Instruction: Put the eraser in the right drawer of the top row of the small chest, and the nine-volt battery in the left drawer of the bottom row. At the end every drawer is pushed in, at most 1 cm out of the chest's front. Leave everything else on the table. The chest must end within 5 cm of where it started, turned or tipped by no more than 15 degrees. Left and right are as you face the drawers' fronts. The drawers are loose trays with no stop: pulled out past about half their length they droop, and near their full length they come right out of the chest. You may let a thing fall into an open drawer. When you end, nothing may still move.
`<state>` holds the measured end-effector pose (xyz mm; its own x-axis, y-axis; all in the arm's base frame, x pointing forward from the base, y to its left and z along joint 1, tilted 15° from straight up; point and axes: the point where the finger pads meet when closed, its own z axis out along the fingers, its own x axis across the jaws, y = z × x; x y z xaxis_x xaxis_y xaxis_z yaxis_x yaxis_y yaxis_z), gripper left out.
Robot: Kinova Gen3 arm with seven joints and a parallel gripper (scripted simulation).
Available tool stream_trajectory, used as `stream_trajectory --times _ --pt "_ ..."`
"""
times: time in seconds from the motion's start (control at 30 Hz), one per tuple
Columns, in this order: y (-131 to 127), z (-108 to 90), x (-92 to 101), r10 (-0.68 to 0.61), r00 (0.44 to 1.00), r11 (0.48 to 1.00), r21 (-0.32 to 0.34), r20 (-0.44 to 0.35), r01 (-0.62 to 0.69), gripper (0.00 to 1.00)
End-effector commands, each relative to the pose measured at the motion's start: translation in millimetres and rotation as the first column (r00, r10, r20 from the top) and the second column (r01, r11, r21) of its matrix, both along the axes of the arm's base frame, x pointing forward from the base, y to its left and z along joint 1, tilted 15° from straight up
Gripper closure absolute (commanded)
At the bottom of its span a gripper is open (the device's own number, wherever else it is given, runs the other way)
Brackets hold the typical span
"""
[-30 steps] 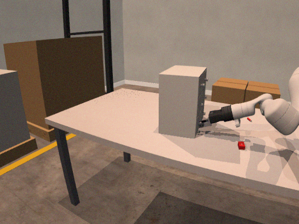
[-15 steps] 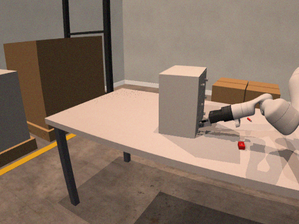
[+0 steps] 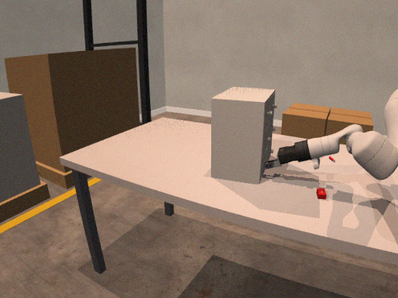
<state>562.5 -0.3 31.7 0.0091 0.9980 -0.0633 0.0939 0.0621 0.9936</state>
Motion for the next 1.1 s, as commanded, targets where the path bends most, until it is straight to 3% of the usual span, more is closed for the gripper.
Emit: stream_trajectory --times 0.0,1.07 --pt "0.2 0.6 2.1 -0.001 1.000 1.000 -0.001 0.000 0.001 0.63" --pt "-1.8 3.4 -6.0 -0.005 1.000 1.000 -0.004 0.010 0.006 0.63"
